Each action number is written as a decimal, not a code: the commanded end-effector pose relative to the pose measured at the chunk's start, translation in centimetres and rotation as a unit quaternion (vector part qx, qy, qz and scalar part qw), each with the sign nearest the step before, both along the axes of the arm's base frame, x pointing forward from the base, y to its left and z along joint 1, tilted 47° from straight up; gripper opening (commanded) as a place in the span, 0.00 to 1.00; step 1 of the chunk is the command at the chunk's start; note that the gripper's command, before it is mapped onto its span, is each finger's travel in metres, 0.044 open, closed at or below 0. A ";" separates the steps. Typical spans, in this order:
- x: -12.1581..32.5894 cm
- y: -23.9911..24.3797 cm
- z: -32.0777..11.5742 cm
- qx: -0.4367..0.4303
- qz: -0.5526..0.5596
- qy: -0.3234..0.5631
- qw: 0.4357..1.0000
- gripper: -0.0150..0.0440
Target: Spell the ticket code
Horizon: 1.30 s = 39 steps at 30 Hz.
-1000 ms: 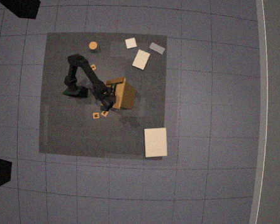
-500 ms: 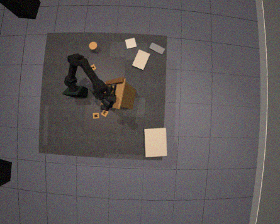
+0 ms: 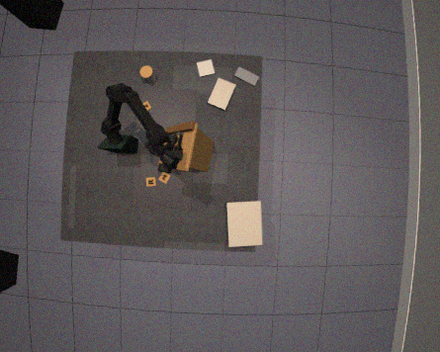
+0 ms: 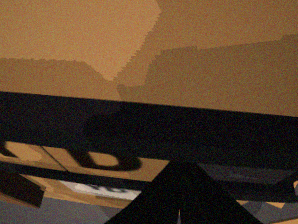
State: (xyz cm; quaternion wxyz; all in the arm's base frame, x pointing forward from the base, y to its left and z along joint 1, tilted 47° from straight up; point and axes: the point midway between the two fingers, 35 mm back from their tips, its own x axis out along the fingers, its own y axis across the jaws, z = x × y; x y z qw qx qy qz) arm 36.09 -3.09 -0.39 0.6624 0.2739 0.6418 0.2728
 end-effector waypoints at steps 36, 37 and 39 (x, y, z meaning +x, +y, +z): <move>-2.0 -1.4 1.7 0.002 -0.002 0.000 1.000 0.25; -2.0 -1.5 1.7 0.002 -0.002 0.000 1.000 0.25; -2.0 -1.5 1.7 0.002 -0.002 0.000 1.000 0.25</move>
